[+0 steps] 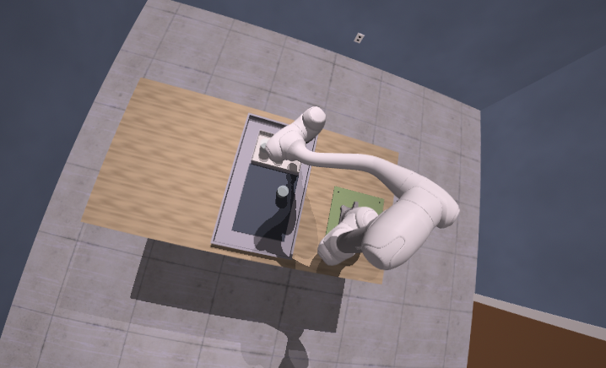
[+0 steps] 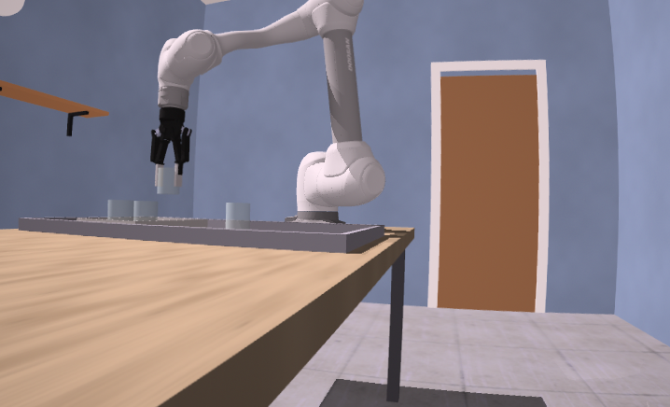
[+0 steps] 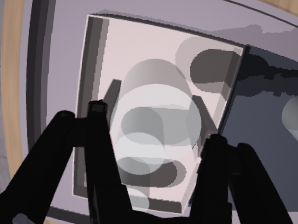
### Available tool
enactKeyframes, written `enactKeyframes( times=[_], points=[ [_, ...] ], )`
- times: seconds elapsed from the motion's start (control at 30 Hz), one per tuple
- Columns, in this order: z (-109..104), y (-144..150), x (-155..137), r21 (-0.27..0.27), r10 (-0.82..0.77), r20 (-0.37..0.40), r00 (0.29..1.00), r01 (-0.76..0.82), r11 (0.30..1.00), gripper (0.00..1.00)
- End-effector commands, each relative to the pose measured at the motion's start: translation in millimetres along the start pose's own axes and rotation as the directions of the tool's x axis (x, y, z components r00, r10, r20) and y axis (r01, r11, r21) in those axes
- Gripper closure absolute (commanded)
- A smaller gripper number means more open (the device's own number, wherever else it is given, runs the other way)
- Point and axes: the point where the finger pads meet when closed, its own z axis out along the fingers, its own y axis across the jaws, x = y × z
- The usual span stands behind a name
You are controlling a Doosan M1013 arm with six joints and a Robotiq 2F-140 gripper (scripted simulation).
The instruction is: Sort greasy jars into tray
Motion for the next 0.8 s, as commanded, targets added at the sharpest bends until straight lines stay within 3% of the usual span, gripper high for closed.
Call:
enactKeyframes(
  times=[0.0,0.77],
  points=[
    [15.1,1.9,2.3,-0.008,-0.003,-0.002,1.0,0.003,1.0,1.0],
    [70.1,2.3,2.4,-0.008,-0.003,-0.002,1.0,0.003,1.0,1.0]
  ],
)
